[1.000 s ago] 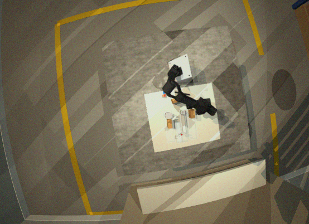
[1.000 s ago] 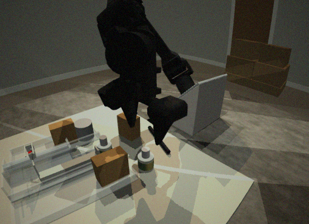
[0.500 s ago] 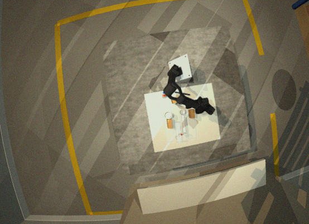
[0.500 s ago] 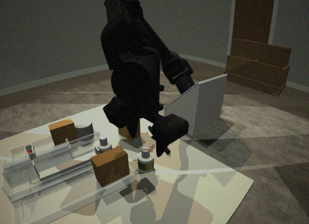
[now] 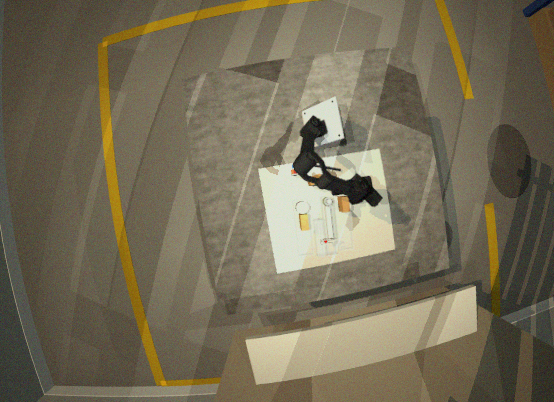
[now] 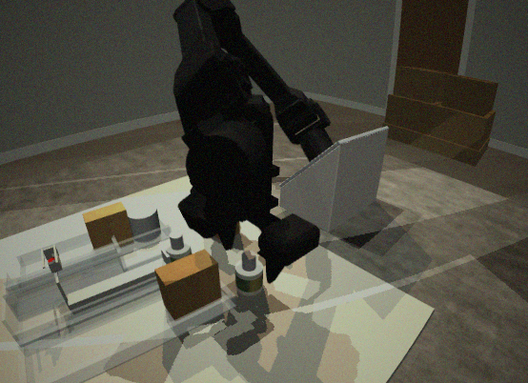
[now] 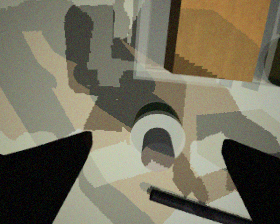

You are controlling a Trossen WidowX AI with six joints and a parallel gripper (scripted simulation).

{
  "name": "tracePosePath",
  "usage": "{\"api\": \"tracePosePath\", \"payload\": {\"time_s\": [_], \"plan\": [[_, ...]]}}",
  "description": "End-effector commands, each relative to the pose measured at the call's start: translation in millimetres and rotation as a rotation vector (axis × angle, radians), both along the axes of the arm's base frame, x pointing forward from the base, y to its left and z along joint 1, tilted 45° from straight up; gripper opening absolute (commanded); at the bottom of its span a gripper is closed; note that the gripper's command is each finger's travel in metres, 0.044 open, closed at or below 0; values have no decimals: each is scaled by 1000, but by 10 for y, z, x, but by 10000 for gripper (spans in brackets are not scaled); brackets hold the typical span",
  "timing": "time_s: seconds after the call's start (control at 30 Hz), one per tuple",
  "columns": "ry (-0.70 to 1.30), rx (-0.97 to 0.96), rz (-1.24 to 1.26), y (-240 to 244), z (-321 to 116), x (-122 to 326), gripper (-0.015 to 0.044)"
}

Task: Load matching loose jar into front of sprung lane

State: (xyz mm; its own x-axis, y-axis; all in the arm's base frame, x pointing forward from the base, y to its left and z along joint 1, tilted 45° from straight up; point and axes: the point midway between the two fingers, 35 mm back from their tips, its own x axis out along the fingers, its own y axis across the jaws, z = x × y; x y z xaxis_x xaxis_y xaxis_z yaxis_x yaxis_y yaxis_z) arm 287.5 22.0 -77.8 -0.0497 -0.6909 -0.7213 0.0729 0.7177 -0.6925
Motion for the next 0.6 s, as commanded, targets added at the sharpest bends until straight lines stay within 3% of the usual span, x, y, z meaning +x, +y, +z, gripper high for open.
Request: {"api": "tracePosePath", "payload": {"time_s": [0.0, 0.37, 0.57], "plan": [[7, -5, 3, -50, -47, -17, 440], [7, -6, 3, -156, -151, -30, 440], [7, -6, 3, -156, -151, -30, 282]]}}
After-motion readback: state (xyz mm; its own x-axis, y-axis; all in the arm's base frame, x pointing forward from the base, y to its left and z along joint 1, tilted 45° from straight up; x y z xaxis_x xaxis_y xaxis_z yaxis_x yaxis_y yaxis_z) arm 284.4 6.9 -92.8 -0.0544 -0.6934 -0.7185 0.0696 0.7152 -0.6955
